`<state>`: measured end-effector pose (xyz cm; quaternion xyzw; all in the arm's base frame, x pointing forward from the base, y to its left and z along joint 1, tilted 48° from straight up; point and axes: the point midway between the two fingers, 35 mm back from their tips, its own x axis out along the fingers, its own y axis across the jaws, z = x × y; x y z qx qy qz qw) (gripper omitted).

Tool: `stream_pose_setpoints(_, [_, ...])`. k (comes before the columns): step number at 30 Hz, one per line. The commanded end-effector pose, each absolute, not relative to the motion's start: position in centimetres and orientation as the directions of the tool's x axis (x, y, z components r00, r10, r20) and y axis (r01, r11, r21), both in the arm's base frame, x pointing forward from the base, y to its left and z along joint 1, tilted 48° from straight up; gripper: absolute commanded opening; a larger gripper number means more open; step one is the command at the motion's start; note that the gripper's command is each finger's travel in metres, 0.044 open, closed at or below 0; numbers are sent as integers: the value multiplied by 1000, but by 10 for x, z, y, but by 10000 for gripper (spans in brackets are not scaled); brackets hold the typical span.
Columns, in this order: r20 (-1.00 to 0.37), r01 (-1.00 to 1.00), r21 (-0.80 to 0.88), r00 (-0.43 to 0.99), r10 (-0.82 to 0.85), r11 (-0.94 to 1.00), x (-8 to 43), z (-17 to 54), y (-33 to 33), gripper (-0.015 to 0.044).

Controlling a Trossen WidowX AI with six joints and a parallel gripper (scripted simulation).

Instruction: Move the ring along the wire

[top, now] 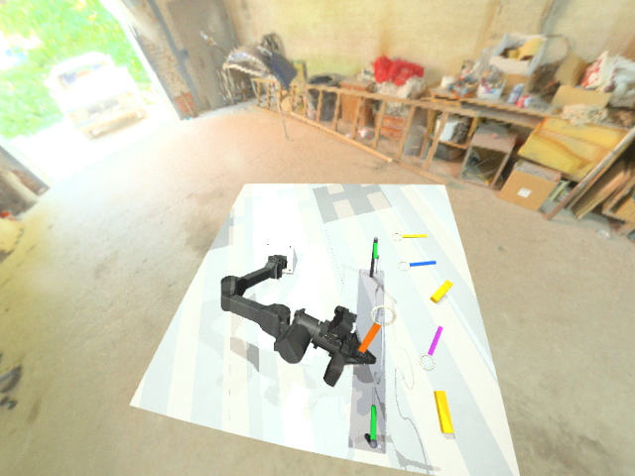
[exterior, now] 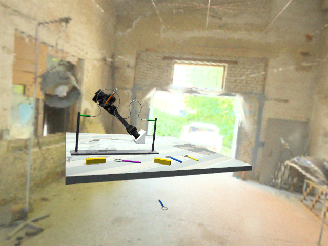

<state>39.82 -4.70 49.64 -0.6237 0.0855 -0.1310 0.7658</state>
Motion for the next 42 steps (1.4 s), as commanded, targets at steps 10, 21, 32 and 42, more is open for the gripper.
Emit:
stream_pose_setpoints(10, [96,105,-994,953,-289,17,396,505,-47,-150])
stream_pose_setpoints(21, [141,112,-987,952,-270,-119,396,511,-47,-150])
stream_pose_setpoints(32, [183,119,-960,952,-246,-253,396,517,-46,-150])
stream_pose_setpoints(42, [218,125,-921,951,-219,-370,396,522,-45,-150])
